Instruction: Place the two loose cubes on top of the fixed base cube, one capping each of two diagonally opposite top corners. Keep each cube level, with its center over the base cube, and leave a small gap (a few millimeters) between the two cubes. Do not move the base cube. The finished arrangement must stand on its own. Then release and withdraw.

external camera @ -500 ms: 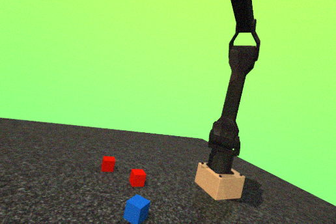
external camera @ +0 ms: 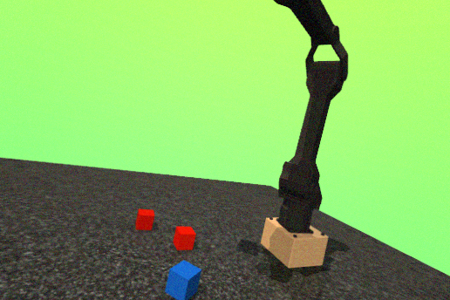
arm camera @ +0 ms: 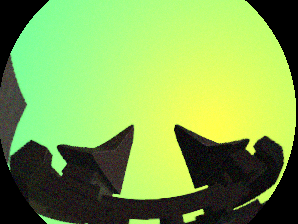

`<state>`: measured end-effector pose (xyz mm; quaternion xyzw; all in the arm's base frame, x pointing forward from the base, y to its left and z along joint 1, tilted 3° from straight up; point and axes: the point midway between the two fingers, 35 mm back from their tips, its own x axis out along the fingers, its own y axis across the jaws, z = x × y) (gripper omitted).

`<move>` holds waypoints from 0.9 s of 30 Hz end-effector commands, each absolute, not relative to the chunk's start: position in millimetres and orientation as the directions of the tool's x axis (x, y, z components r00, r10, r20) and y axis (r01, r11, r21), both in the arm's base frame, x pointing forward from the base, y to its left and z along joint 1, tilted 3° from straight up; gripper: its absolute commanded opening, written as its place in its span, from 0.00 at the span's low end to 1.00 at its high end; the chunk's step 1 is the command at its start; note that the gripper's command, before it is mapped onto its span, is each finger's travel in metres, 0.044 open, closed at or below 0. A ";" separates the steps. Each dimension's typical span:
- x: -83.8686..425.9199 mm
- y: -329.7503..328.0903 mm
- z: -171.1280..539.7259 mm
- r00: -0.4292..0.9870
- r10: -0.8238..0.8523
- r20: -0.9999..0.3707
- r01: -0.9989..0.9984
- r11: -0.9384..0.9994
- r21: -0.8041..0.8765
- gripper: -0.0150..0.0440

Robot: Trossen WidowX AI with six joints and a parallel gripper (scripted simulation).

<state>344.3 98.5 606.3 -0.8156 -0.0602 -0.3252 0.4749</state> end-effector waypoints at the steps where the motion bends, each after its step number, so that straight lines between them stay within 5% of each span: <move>1: 388.3 102.5 547.2 0.899 -0.127 0.419 0.267 -0.599 -0.755 0.70; 14: 434.5 65.6 350.8 0.966 -0.067 -0.248 -0.235 -0.620 -0.749 0.70; 27: 342.6 5.5 165.6 0.485 -0.067 -0.872 -0.822 -0.376 -0.428 0.70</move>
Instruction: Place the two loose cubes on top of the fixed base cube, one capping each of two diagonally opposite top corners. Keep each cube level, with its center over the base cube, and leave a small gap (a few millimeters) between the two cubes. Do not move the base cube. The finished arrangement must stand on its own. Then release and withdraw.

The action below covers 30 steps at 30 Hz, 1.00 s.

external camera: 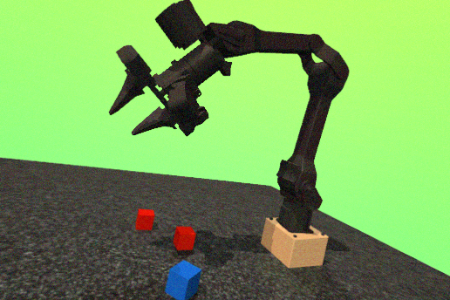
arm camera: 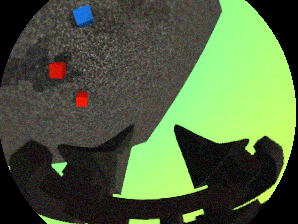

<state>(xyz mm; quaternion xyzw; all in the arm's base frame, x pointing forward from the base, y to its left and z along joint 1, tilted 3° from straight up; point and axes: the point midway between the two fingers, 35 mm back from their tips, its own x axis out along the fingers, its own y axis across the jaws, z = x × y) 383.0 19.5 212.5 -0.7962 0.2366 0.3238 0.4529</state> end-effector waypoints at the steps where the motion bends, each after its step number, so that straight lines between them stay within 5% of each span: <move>1: 330.3 2.2 155.1 0.427 -0.059 -0.902 -0.857 -0.345 -0.383 0.70; 8: 250.1 -8.8 111.3 0.067 0.022 -0.997 -0.988 -0.141 -0.070 0.70; 30: 253.0 -7.4 48.8 0.063 0.023 -0.998 -0.988 -0.139 -0.066 0.70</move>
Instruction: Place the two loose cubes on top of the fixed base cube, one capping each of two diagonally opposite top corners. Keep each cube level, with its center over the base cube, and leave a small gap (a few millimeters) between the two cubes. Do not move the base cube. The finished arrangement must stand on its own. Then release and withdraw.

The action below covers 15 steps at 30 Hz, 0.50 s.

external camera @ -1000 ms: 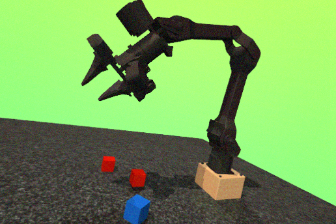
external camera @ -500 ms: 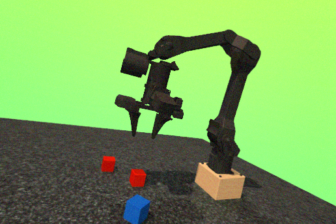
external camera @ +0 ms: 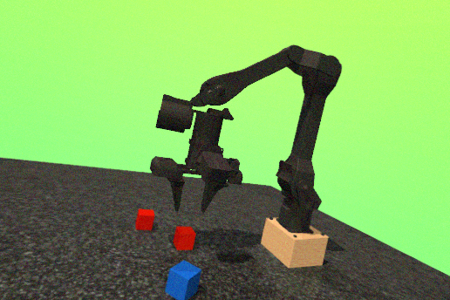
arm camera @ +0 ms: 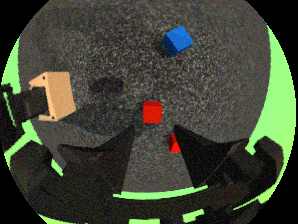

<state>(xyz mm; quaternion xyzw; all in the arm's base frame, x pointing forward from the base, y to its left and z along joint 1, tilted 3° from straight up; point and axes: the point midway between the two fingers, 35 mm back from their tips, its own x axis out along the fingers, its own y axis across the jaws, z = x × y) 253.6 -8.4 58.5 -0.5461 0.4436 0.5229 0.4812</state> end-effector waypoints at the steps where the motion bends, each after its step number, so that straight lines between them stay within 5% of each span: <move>1: 253.0 -7.4 48.8 0.063 0.023 -0.998 -0.988 -0.139 -0.066 0.70; 15: 254.7 -6.9 26.3 0.063 0.023 -0.998 -0.988 -0.139 -0.066 0.70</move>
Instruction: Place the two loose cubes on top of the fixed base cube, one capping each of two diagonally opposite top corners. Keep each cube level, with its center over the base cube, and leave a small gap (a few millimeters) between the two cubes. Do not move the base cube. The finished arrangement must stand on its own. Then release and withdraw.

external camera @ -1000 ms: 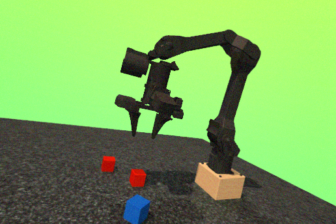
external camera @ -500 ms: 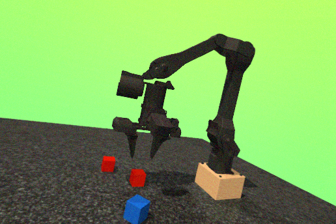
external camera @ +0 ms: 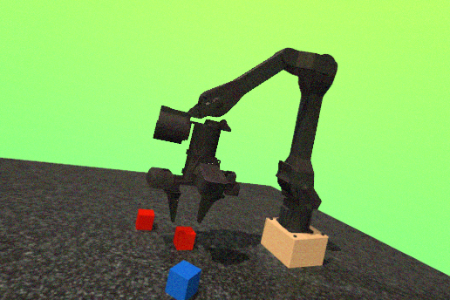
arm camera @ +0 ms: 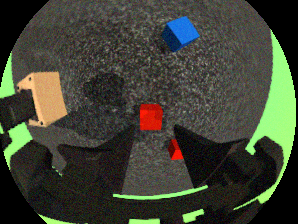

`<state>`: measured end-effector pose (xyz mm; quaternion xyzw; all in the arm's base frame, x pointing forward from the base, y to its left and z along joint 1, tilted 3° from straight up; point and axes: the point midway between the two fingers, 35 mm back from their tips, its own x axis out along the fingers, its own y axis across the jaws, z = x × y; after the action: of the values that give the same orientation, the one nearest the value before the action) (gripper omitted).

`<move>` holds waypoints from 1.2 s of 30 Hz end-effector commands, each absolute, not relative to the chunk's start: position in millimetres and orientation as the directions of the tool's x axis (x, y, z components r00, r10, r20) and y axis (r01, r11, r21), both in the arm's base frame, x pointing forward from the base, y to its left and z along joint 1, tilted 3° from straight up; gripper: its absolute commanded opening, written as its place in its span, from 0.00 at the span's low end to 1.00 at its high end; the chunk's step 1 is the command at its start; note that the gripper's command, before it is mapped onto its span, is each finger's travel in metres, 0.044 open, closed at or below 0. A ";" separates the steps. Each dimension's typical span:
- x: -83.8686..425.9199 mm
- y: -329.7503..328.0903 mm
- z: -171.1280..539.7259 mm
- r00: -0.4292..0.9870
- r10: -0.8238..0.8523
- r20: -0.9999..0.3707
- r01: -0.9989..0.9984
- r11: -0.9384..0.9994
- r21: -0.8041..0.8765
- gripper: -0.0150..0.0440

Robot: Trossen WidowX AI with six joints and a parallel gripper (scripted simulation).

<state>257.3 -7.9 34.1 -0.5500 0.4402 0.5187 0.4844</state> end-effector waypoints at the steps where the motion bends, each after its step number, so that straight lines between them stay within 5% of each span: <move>1: 254.8 -6.8 24.7 0.063 0.023 -0.998 -0.988 -0.139 -0.066 0.70; 17: 255.7 -6.3 1.1 0.063 0.023 -0.998 -0.988 -0.139 -0.066 0.70; 23: 255.7 -6.3 1.1 0.063 0.023 -0.998 -0.988 -0.139 -0.066 0.44; 36: 259.4 -7.0 25.8 0.064 0.023 -0.998 -0.988 -0.139 -0.066 0.43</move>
<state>255.0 -7.1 13.8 -0.5439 0.4453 0.5248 0.4801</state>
